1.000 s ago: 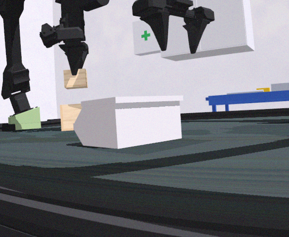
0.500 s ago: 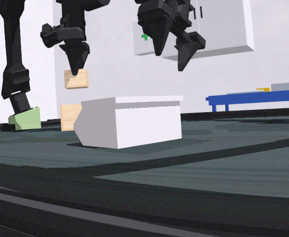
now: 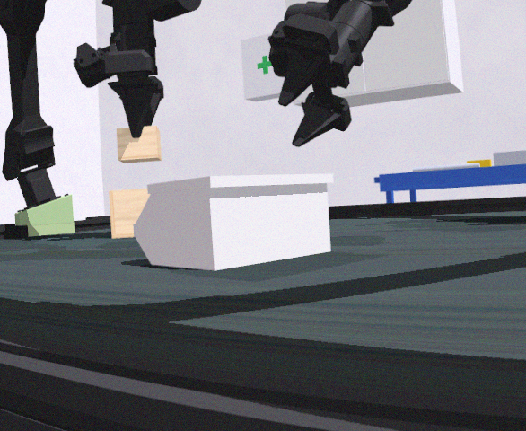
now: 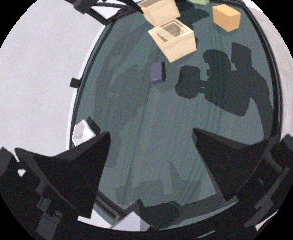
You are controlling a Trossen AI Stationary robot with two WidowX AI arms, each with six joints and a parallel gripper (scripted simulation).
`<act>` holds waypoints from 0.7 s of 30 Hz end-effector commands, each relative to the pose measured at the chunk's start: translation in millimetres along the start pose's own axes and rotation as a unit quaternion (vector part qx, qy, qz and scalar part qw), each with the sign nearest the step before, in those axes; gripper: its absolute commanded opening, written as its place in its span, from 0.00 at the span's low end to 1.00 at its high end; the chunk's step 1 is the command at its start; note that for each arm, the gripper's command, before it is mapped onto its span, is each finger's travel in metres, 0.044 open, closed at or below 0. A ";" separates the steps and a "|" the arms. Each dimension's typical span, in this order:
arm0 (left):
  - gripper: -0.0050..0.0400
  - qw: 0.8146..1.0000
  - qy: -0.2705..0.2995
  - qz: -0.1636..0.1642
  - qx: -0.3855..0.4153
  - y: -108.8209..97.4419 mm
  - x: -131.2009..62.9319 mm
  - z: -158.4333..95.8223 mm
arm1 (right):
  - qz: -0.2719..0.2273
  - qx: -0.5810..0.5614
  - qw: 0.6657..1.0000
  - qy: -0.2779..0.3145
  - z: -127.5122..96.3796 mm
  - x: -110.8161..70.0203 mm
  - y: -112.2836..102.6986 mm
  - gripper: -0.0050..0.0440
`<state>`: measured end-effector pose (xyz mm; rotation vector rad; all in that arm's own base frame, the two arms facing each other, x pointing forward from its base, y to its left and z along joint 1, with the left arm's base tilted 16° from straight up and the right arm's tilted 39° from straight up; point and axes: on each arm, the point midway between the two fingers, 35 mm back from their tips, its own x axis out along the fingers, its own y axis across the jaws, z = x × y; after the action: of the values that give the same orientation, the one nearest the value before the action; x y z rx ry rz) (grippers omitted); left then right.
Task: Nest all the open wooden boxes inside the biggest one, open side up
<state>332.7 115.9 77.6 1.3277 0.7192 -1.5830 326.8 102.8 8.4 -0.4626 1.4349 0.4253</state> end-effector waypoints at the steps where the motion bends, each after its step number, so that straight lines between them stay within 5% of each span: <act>1: 0.11 1.000 -0.002 -0.001 0.001 0.0 1.0 0.2 | 0.016 -0.071 0.994 -0.076 6.7 -9.3 -18.2 0.92; 15: 0.11 1.000 -0.002 -0.001 0.001 0.0 1.0 0.2 | -0.052 -0.275 0.925 -0.258 15.4 -44.1 -72.2 0.92; 21: 0.11 1.000 -0.002 -0.001 0.001 0.0 1.0 0.2 | -0.061 -0.289 0.917 -0.268 15.2 -47.2 -75.8 0.92</act>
<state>332.5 116.2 77.2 1.3254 0.7199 -1.5830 377.4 48.8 56.3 -0.7988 0.7743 0.7952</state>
